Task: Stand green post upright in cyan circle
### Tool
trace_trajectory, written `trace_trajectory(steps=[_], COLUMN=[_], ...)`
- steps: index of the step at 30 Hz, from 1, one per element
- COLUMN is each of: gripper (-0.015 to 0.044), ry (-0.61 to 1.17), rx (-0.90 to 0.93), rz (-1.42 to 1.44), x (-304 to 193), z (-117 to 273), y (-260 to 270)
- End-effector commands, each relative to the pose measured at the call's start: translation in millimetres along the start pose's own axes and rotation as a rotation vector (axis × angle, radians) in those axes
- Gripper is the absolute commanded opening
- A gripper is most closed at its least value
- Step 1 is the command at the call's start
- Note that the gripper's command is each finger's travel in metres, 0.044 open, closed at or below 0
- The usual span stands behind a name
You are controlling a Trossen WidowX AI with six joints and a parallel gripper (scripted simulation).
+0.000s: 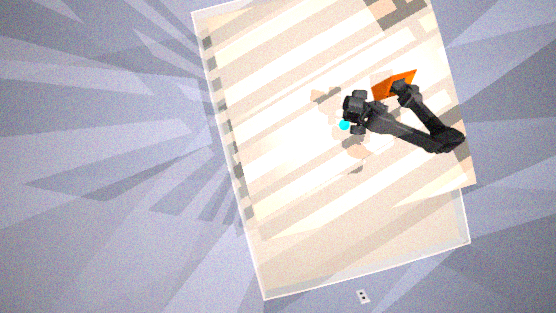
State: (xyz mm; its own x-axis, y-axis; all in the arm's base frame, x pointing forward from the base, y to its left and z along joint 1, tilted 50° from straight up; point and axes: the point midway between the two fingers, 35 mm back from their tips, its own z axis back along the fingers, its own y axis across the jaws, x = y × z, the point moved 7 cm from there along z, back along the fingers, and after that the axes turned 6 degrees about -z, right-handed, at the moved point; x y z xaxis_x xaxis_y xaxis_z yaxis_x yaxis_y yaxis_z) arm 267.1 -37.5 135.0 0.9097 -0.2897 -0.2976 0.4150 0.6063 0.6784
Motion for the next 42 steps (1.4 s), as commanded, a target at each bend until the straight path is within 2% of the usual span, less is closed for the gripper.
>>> trace_trajectory(steps=[1,17,42], gripper=[0.0023,0.0023,0.0023], ry=[0.005,0.015,-0.018], rx=[0.009,0.018,-0.148], rz=[-0.027,-0.099,-0.082], x=[-10,-32,-44], z=[-1,-3,-21], y=[8,28,28])
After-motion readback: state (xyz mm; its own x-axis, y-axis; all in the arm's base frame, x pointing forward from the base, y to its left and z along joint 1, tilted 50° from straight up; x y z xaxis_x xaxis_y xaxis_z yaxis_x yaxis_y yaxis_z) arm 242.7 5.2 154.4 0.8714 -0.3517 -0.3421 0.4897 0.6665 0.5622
